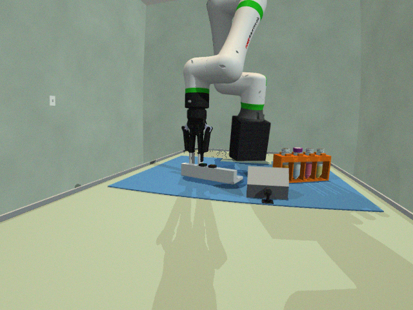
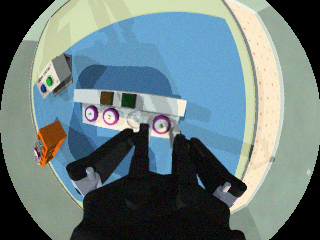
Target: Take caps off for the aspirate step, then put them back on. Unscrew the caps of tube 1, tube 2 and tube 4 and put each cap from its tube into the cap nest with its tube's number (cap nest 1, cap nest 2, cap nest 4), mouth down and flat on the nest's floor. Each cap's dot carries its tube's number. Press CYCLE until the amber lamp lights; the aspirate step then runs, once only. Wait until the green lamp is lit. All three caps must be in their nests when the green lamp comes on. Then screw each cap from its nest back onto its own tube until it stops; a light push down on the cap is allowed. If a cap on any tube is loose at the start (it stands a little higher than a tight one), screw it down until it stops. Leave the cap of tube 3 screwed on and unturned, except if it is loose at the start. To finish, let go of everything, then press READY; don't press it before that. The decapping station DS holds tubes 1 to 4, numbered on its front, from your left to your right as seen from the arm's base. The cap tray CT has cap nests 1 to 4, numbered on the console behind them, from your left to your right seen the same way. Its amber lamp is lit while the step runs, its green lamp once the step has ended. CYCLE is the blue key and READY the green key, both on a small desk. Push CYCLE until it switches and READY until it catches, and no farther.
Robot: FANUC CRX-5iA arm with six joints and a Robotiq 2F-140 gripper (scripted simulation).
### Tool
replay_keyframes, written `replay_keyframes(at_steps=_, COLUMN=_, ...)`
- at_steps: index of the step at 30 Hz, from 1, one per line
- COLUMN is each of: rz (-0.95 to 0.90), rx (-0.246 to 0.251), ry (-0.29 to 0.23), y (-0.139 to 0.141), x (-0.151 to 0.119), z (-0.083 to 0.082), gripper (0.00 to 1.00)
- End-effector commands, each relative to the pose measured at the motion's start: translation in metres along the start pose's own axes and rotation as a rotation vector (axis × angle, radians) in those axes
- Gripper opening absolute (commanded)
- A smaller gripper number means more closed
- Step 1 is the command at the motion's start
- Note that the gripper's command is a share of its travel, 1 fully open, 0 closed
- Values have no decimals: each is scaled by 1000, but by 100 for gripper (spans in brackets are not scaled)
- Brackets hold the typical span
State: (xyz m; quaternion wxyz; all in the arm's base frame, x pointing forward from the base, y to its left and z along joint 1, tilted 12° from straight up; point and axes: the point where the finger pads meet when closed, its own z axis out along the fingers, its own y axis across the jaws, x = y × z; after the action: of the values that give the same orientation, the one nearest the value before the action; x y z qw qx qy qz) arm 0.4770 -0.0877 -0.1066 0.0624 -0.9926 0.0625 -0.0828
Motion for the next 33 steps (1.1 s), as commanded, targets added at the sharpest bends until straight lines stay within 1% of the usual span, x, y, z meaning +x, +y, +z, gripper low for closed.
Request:
replay_keyframes(at_steps=1, rz=0, rx=0, ry=0, y=0, x=0, z=1, gripper=0)
replay_keyframes(at_steps=4, rz=0, rx=0, ry=0, y=0, x=0, z=1, gripper=0)
replay_keyframes(at_steps=5, rz=0, rx=0, ry=0, y=0, x=0, z=1, gripper=29)
replay_keyframes(at_steps=19, rz=0, rx=0, ry=0, y=0, x=0, z=1, gripper=29)
replay_keyframes(at_steps=26, rz=0, rx=0, ry=0, y=0, x=0, z=-34, gripper=29)
replay_keyframes(at_steps=28, rz=0, rx=0, ry=0, y=0, x=0, z=-34, gripper=29)
replay_keyframes(at_steps=33, rz=0, rx=0, ry=0, y=0, x=0, z=-59, gripper=29)
